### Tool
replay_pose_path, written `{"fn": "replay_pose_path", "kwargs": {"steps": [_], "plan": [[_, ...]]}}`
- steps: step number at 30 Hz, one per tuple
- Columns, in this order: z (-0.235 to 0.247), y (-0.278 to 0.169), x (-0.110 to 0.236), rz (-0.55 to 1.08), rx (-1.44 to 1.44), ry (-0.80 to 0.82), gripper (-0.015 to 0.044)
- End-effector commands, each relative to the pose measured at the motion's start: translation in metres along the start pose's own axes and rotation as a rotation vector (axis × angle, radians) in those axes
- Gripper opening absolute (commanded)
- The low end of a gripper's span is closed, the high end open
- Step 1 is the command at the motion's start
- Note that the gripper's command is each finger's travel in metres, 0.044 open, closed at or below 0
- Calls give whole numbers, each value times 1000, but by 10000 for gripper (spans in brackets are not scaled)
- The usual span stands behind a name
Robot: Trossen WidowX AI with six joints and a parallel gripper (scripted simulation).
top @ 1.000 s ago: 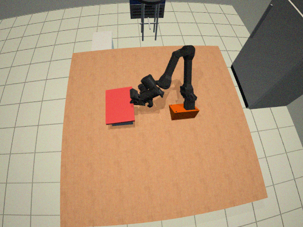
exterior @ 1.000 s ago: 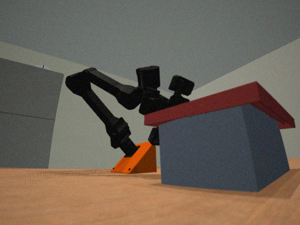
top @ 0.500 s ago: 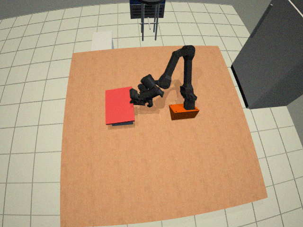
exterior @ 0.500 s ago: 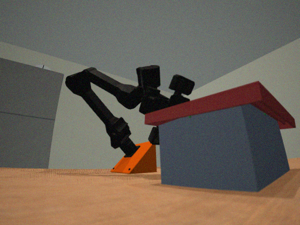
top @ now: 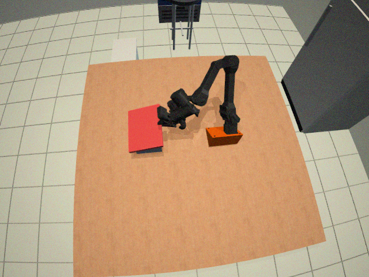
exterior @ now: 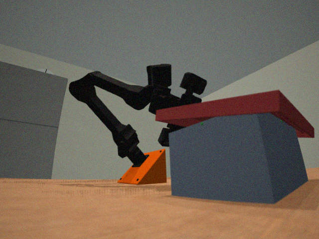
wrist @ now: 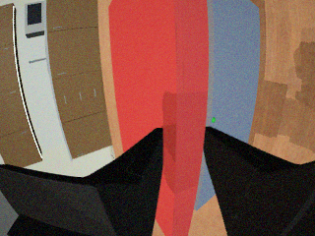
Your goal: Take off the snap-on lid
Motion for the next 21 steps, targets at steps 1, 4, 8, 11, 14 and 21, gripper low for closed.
{"fn": "replay_pose_path", "kwargs": {"steps": [1,4,8,11,14,21], "plan": [[6,1,3,-5,-4,1,0],[10,1,4,-5,-4,1,0],[15,0,6,-4,-4,1,0],[19,0,8,-4,-4,1,0],[23,0,9,-4,-4,1,0],[33,0,11,-4,-4,1,0]]}}
Point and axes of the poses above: the point midway between the two fingers, 35 mm back from their tips, its own x axis back along the fingers, its own z axis across the jaws, y = z × x, the point moved 7 cm from there along x, back along the fingers, and after that the axes turned 2 degrees about -x, right-handed, at the moved point
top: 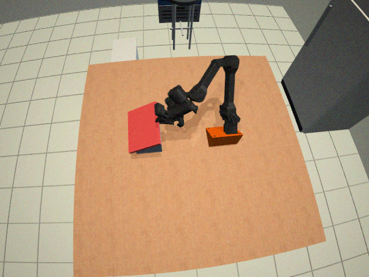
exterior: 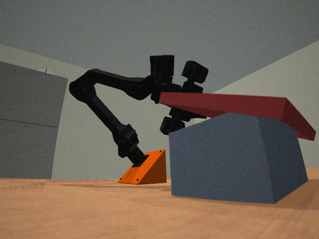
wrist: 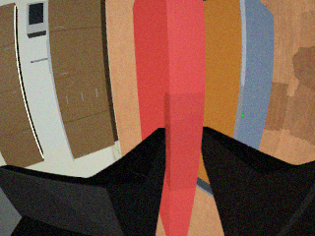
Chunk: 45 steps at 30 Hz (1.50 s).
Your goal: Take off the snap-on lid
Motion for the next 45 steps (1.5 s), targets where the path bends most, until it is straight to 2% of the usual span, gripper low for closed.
{"fn": "replay_pose_path", "kwargs": {"steps": [1,24,45], "plan": [[7,0,1,-3,-2,1,0],[45,-1,3,-3,-4,1,0],[67,-2,20,-2,-4,1,0]]}}
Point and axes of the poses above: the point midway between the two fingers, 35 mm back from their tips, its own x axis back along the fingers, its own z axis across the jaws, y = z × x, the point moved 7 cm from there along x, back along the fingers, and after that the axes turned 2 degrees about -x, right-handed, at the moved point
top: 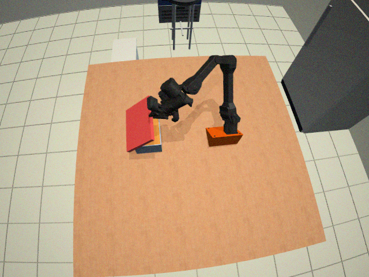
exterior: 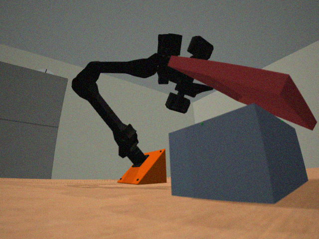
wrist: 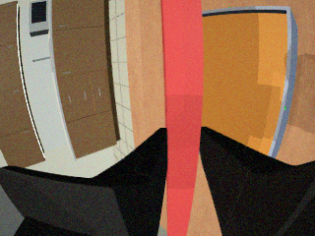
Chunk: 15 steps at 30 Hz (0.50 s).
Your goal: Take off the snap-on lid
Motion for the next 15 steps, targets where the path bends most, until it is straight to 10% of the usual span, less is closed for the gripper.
{"fn": "replay_pose_path", "kwargs": {"steps": [1,15], "plan": [[7,0,5,-2,-7,7,0],[20,0,16,-1,-7,6,0]]}}
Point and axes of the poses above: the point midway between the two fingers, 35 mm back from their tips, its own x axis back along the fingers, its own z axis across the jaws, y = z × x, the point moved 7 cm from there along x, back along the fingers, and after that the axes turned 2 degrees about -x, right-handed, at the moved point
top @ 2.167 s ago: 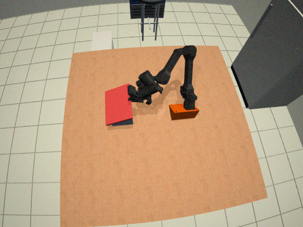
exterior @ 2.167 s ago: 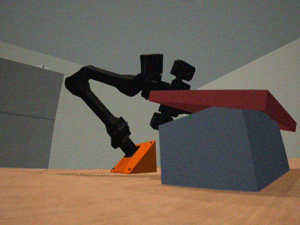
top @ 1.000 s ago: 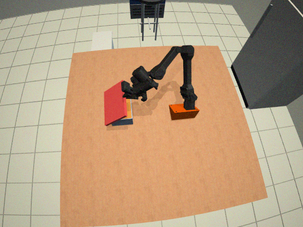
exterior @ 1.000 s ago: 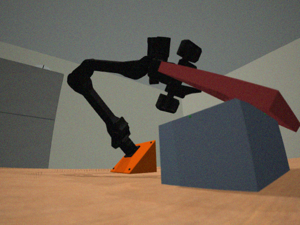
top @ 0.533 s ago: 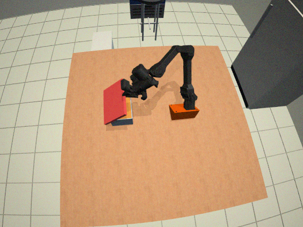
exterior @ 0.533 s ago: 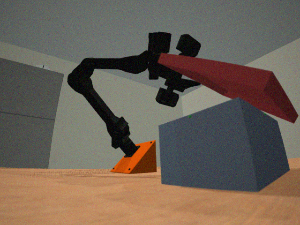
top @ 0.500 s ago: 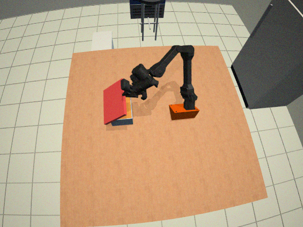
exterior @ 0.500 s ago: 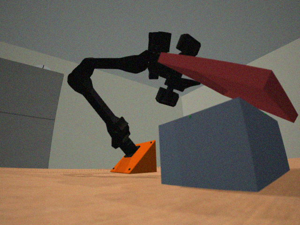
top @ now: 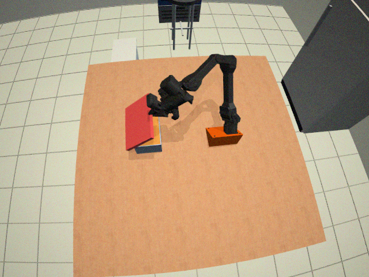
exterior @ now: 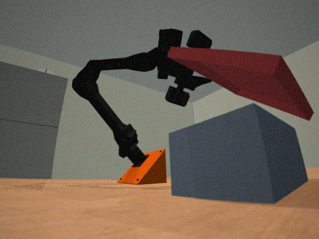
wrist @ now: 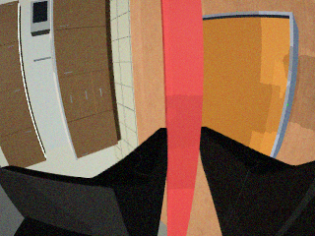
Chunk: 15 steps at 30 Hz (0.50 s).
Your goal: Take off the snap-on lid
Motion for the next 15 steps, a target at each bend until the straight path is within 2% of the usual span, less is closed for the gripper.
{"fn": "replay_pose_path", "kwargs": {"steps": [1,15], "plan": [[6,0,5,-2,-7,6,0],[8,8,9,-2,-6,6,0]]}}
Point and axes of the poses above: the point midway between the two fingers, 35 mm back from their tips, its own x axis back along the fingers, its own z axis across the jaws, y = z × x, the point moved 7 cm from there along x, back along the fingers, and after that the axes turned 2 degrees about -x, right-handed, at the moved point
